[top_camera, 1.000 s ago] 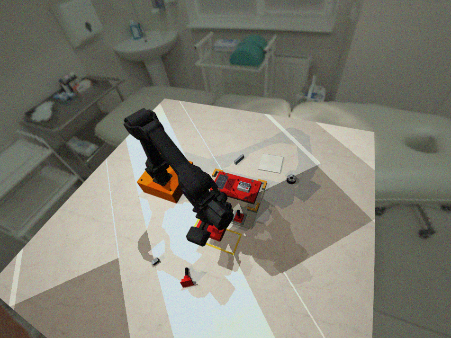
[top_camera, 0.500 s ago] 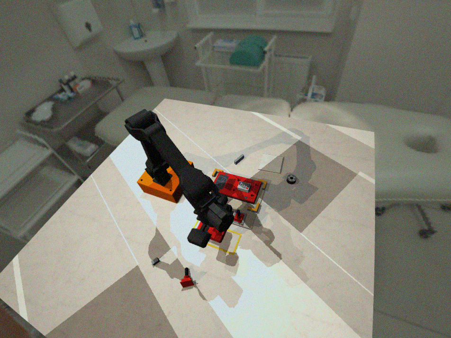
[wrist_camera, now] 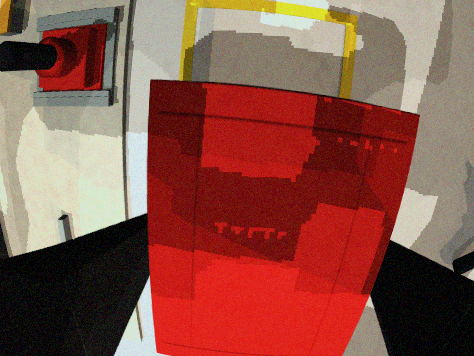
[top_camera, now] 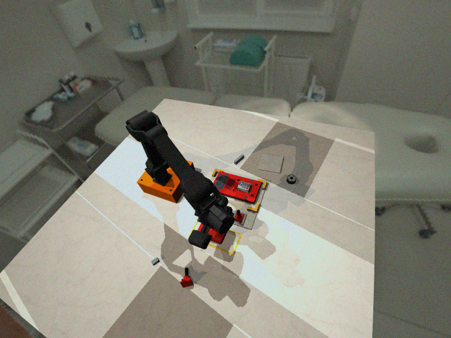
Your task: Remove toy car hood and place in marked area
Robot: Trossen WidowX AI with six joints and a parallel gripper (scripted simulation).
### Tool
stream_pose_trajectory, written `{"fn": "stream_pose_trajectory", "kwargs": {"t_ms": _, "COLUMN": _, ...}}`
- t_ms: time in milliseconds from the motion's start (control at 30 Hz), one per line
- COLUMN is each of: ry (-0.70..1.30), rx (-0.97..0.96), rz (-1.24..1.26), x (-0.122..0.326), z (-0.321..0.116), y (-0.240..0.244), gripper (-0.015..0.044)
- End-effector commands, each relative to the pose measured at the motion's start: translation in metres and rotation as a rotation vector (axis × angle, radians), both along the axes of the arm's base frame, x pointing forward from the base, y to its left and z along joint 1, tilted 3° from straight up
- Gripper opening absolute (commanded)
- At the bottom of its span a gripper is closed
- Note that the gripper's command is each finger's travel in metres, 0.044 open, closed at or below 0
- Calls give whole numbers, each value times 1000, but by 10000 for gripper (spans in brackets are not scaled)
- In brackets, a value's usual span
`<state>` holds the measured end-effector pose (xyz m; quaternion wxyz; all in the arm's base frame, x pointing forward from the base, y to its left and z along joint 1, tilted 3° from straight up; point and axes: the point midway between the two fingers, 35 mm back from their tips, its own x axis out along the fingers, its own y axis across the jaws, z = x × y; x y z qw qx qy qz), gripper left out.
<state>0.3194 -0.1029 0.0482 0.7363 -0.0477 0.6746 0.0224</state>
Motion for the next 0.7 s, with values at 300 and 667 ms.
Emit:
{"fn": "stream_pose_trajectory", "kwargs": {"t_ms": 300, "ry": 6, "rx": 7, "rz": 5, "x": -1, "z": -12, "y": 1, "gripper": 0}}
{"fn": "stream_pose_trajectory", "kwargs": {"t_ms": 667, "ry": 6, "rx": 7, "rz": 5, "x": -1, "z": -21, "y": 1, "gripper": 0}}
